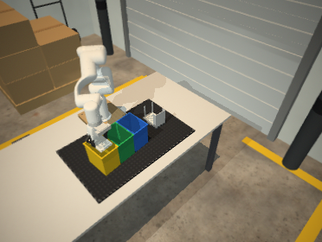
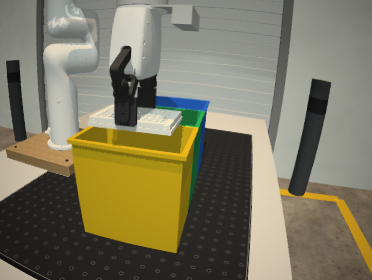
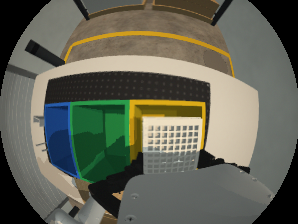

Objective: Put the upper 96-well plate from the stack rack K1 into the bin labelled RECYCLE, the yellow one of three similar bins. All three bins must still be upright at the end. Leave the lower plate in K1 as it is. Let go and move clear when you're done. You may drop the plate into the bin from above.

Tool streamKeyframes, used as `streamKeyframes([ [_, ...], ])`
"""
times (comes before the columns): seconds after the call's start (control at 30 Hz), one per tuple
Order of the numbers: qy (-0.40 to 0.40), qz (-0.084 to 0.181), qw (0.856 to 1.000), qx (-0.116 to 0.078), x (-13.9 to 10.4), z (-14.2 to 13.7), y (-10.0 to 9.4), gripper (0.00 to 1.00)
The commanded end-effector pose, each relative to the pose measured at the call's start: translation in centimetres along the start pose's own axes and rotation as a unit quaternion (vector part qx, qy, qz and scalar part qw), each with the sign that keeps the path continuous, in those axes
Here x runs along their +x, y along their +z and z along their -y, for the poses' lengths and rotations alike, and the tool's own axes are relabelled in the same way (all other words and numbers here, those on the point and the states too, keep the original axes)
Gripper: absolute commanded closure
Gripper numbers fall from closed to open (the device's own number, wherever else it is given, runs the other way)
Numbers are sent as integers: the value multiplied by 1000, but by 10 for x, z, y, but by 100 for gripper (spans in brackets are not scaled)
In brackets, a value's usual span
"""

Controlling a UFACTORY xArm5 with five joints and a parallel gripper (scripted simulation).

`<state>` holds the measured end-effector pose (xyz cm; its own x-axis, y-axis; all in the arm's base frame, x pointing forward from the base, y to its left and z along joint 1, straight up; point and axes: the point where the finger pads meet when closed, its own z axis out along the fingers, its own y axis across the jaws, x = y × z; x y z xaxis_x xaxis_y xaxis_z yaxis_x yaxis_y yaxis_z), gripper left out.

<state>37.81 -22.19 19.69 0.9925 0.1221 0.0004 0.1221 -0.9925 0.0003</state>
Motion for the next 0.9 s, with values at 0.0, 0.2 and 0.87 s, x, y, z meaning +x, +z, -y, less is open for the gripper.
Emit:
streamKeyframes([
  [0.0,0,-2,1000,-1,1,-1,-1,100],
  [0.2,0,-2,1000,-1,1,-1,0,100],
  [0.87,0,-2,1000,-1,1,-1,3,100],
])
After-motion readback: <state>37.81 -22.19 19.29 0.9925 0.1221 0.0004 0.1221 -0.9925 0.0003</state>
